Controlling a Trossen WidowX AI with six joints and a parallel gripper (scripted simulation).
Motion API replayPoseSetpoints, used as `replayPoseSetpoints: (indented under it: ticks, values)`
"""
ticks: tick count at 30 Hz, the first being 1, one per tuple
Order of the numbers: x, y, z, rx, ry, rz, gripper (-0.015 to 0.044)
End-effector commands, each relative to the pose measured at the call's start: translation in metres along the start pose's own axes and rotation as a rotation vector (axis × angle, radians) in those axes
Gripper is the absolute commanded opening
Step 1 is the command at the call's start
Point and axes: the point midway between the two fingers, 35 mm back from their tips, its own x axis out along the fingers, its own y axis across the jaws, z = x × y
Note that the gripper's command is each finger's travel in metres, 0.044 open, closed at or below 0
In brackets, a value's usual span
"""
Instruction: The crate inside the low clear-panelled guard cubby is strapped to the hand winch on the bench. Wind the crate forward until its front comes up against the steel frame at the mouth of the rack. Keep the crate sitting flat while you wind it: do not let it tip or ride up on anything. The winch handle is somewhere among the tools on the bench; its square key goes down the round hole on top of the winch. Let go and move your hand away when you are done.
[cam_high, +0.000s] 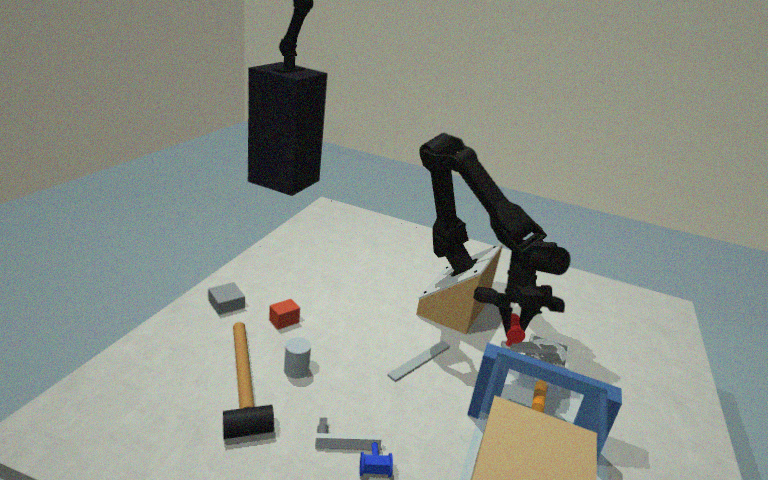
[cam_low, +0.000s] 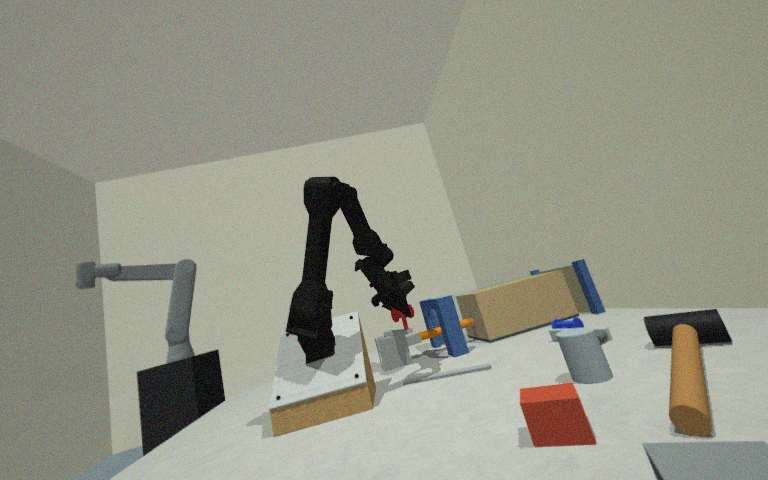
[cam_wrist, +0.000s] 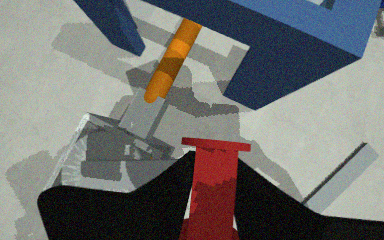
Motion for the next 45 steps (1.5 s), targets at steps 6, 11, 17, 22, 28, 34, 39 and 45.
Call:
replayPoseSetpoints:
  ticks: [6,11,17,22,28,34,39,45]
  values:
    - [0.010,0.005,0.016,0.009,-0.002,0.002,0.0000]
    - [0.013,0.008,0.022,0.009,-0.002,0.002,0.0000]
    - [0.016,0.012,0.030,0.009,-0.003,0.002,0.0000]
    - [0.019,0.016,0.037,0.010,-0.003,0.002,0.0000]
    - [0.022,0.022,0.044,0.010,-0.004,0.002,0.0000]
    - [0.025,0.028,0.050,0.010,-0.004,0.003,0.0000]
    - [0.027,0.033,0.055,0.011,-0.004,0.003,0.0000]
    - [0.029,0.041,0.060,0.011,-0.005,0.003,0.0000]
